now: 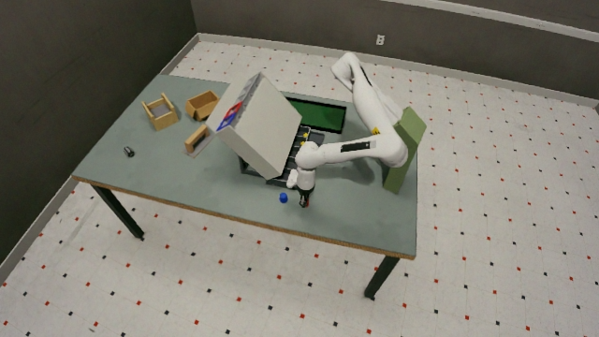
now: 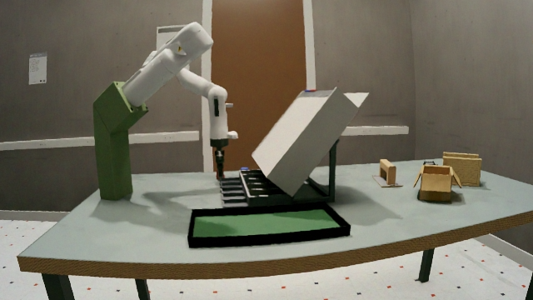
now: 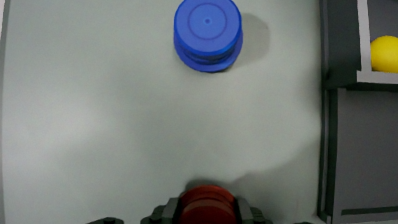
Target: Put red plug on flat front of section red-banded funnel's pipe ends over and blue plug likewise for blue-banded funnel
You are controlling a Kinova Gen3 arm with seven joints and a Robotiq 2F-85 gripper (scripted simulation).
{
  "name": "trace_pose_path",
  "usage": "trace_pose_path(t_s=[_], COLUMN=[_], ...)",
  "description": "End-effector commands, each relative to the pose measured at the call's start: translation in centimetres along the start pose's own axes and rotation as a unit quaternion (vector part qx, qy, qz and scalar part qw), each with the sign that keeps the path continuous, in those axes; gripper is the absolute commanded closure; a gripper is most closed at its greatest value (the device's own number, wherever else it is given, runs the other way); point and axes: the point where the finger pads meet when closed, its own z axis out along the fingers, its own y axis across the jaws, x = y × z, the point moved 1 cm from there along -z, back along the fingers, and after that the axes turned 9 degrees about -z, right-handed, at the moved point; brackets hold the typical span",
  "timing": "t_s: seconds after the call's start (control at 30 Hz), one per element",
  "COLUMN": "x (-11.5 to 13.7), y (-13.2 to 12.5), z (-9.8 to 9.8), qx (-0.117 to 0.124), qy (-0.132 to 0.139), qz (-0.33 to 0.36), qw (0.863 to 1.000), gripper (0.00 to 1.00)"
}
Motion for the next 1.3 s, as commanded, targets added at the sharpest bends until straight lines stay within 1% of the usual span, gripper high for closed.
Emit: trace_pose_path(t_s=[0.0,0.1,0.13,0.2,0.23,0.33,0.67,0.7,0.77,0.83,0.9,1.03,1.23,1.27], x=[0.0,0.0,0.0,0.0,-0.1,-0.1,-0.1,-0.4,-0.4,-0.4,-0.5,-0.7,-0.7,-1.1], y=[0.0,0.0,0.0,0.0,0.0,0.1,0.1,7.2,7.4,8.4,10.4,15.1,15.2,21.0], z=[0.0,0.0,-7.1,-7.4,-8.0,-11.3,-11.5,-11.5,-11.5,-11.5,-11.5,-11.7,-11.7,-12.0], qx=[0.000,0.000,0.001,0.001,0.001,0.001,0.001,-0.001,-0.001,-0.001,-0.001,-0.001,-0.001,-0.009], qy=[0.000,0.000,0.000,0.000,0.000,0.000,0.000,0.001,0.001,0.001,0.001,0.001,0.001,0.001], qz=[0.000,0.000,0.000,0.000,0.000,0.000,0.000,0.001,0.001,0.001,0.001,0.001,0.001,0.002], qw=[1.000,1.000,1.000,1.000,1.000,1.000,1.000,1.000,1.000,1.000,1.000,1.000,1.000,1.000], gripper=[1.00,1.00,1.00,1.00,1.00,1.00,1.00,1.00,1.00,1.00,1.00,1.00,1.00,1.00])
